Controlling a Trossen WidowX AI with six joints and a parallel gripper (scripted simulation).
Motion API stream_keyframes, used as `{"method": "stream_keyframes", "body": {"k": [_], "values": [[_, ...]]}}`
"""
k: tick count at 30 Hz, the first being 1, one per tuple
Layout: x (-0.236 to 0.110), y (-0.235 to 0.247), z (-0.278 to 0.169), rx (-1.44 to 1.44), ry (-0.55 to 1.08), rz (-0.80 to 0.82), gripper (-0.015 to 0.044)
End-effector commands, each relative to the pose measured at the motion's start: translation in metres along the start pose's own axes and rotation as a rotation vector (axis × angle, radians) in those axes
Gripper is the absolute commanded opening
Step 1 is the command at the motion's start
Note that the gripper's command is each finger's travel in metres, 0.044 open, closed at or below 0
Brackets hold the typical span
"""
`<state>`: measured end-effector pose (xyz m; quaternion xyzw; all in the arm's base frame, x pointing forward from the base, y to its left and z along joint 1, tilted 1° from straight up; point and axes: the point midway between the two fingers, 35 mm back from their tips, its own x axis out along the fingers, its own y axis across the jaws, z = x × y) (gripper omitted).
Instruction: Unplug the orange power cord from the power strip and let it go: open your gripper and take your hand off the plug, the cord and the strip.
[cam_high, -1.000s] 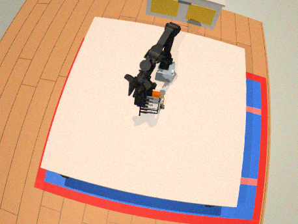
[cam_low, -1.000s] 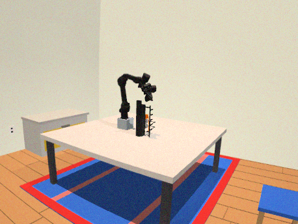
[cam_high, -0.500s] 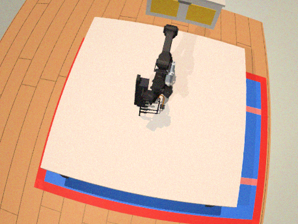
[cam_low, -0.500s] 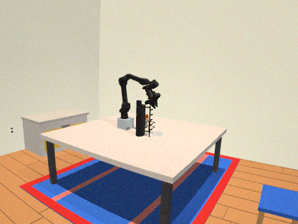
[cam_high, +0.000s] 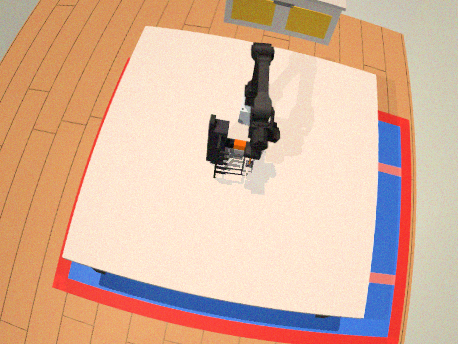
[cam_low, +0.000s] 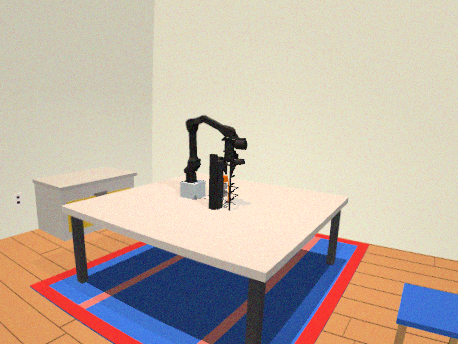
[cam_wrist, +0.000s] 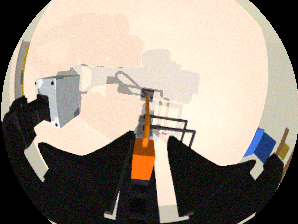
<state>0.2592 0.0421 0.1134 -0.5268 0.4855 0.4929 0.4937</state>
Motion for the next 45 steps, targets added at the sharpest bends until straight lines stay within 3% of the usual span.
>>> {"method": "stream_keyframes", "body": {"k": [1, 39, 43, 45], "values": [[0.001, 0.0, 0.0, -0.012, -0.005, 0.01, 0.016], [0.013, 0.002, -0.038, -0.013, -0.002, 0.011, 0.016], [0.01, 0.002, -0.039, -0.007, 0.004, 0.009, 0.0055], [0.01, 0.002, -0.039, -0.007, 0.004, 0.009, 0.0042]]}}
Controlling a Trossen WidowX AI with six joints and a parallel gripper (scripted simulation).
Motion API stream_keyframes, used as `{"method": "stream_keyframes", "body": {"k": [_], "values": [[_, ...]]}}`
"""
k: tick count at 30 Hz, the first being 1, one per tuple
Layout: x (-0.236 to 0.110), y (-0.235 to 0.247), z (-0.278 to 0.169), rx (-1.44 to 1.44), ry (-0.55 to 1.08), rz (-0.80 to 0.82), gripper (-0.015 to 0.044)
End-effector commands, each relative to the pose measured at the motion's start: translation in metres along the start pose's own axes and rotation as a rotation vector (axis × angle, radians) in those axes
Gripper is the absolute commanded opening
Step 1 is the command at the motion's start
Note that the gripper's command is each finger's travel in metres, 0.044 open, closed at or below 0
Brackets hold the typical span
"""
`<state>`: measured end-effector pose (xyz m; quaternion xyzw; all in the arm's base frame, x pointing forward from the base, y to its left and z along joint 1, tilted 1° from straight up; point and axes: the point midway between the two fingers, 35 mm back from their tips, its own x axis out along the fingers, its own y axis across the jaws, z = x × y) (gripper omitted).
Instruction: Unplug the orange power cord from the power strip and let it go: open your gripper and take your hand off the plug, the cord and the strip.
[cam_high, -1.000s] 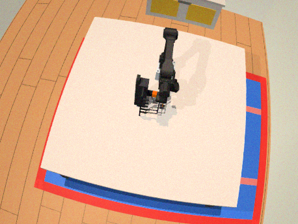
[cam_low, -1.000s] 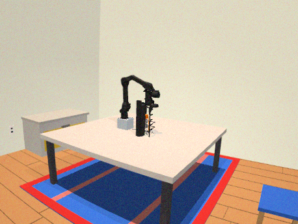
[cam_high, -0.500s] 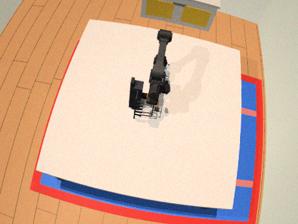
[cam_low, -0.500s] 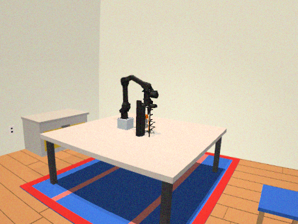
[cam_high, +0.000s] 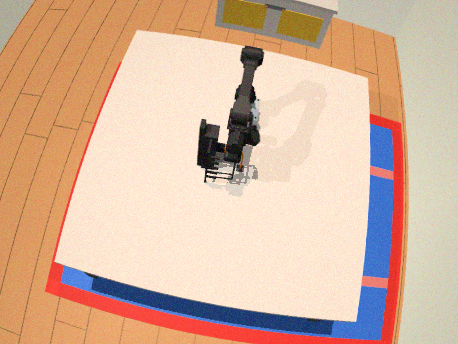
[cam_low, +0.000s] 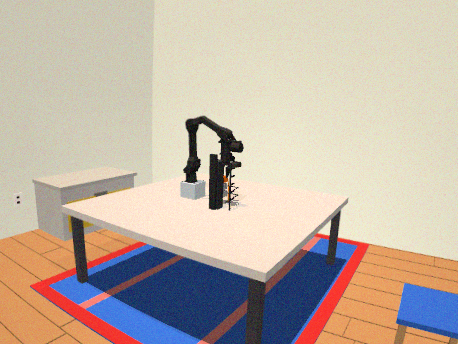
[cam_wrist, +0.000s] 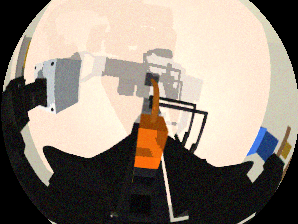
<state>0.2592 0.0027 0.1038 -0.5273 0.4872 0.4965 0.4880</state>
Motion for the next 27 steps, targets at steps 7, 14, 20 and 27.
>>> {"method": "stream_keyframes", "body": {"k": [7, 14, 20, 27], "values": [[-0.001, -0.001, 0.0, 0.001, 0.0, -0.002, 0.0], [-0.001, -0.002, 0.009, 0.001, -0.001, -0.002, 0.0], [-0.001, -0.002, 0.018, 0.0, -0.003, -0.002, 0.0], [-0.001, -0.003, 0.03, -0.001, -0.005, -0.002, 0.0]]}}
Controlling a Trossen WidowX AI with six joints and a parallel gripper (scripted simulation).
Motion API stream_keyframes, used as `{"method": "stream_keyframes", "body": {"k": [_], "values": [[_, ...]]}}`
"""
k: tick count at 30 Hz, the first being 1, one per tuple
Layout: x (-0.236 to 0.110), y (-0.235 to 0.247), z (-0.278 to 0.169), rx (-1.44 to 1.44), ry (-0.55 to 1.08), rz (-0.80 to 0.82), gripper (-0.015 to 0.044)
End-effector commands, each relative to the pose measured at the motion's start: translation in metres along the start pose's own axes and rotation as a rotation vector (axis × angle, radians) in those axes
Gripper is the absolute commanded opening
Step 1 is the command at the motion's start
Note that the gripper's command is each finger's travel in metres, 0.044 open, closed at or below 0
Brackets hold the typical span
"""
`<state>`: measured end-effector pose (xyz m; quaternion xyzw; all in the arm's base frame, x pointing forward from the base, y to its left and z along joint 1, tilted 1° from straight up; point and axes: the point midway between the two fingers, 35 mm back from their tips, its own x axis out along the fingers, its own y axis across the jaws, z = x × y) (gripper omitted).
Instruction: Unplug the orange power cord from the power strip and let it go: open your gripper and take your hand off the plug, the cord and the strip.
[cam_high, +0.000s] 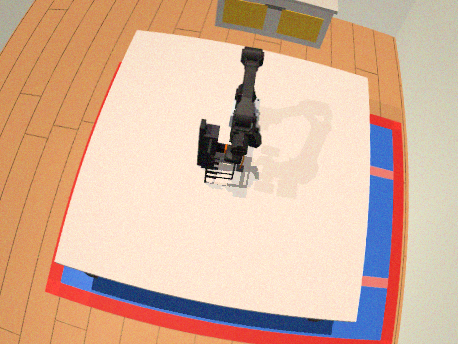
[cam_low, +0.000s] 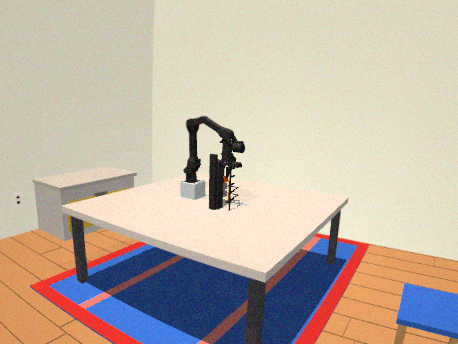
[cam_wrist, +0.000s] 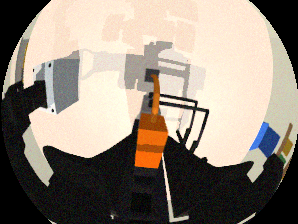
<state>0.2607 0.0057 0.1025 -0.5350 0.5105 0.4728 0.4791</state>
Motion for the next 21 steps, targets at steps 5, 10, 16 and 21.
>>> {"method": "stream_keyframes", "body": {"k": [5, 10, 16, 21], "values": [[-0.005, 0.0, 0.035, -0.031, -0.071, -0.004, 0.0], [-0.006, 0.001, 0.043, -0.031, -0.072, -0.004, 0.0], [-0.003, 0.004, 0.037, -0.033, -0.073, -0.003, 0.0105], [-0.003, 0.004, 0.037, -0.033, -0.073, -0.003, 0.0236]]}}
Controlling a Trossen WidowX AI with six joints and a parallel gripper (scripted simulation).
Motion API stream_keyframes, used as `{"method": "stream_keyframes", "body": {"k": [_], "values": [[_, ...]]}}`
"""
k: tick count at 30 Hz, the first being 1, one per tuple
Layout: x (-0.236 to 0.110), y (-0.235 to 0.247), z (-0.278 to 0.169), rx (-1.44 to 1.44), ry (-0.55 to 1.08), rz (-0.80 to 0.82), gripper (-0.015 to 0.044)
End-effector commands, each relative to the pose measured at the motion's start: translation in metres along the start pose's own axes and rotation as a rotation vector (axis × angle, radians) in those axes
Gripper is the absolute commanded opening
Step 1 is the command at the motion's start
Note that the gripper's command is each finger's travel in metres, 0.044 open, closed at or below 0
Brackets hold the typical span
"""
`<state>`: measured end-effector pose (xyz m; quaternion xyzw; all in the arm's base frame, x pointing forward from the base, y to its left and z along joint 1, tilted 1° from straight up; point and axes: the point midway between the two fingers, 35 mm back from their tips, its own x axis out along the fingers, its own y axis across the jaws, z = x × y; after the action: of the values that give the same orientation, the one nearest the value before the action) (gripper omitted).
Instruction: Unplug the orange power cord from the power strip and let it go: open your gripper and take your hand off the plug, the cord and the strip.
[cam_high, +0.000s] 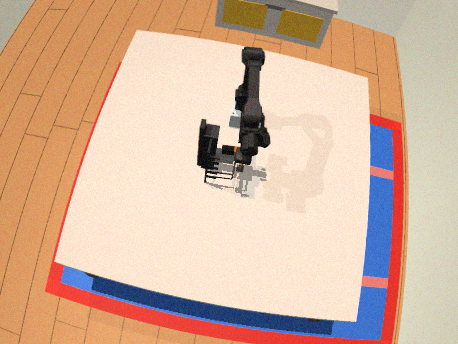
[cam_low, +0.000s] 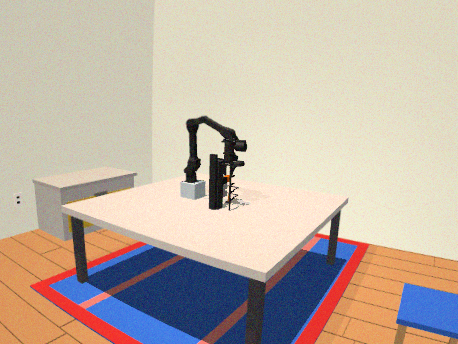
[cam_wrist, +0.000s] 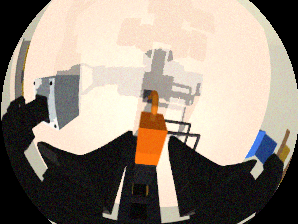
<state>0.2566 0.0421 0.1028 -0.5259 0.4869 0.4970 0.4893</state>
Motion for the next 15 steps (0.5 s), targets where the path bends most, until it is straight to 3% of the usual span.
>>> {"method": "stream_keyframes", "body": {"k": [1, 8, 15], "values": [[0.0, 0.001, 0.0, -0.006, -0.006, 0.0, 0.0263], [-0.003, -0.001, 0.019, -0.006, -0.008, 0.0, 0.044], [-0.012, 0.001, 0.061, -0.006, -0.011, 0.0, 0.044]]}}
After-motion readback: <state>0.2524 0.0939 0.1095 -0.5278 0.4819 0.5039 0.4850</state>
